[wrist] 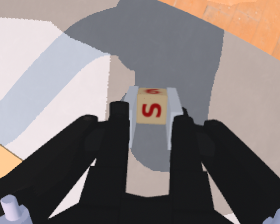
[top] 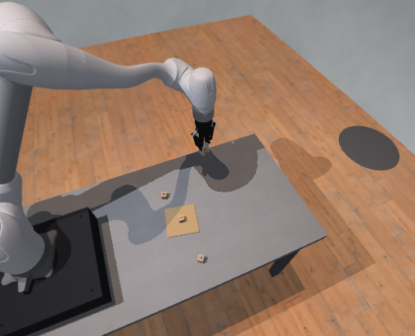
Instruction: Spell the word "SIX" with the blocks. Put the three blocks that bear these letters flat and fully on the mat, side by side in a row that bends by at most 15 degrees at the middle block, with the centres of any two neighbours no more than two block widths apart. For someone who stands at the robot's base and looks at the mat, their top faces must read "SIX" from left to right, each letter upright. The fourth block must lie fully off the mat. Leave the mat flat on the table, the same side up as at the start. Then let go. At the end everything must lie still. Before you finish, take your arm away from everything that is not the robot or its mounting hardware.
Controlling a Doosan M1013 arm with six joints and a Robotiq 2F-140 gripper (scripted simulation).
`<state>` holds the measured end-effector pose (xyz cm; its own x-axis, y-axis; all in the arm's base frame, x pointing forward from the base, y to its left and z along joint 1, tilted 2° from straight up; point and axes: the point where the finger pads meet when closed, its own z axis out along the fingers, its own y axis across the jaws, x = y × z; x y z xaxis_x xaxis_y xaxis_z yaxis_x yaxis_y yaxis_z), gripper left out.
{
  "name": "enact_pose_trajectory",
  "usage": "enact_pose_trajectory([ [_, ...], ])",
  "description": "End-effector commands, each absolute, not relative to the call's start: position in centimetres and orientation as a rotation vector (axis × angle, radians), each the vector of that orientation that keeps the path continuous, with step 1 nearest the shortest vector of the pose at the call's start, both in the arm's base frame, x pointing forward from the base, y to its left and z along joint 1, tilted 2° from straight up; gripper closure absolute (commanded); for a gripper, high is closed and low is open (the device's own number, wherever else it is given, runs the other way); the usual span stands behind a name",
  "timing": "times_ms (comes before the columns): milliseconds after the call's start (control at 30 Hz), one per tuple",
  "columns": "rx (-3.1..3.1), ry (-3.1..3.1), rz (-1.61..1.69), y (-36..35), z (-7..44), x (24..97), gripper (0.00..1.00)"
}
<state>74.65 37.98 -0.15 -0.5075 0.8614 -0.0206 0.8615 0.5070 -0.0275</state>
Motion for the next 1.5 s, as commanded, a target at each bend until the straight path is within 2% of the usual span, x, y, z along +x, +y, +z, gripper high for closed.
enact_pose_trajectory([
  [0, 1.552, 2.730, -0.053, 38.3, 0.3, 74.4, 0.87],
  [800, 1.508, 2.755, -0.053, 38.0, 0.4, 74.3, 0.87],
  [1467, 0.578, 3.098, -0.051, 31.2, 1.1, 71.6, 0.87],
])
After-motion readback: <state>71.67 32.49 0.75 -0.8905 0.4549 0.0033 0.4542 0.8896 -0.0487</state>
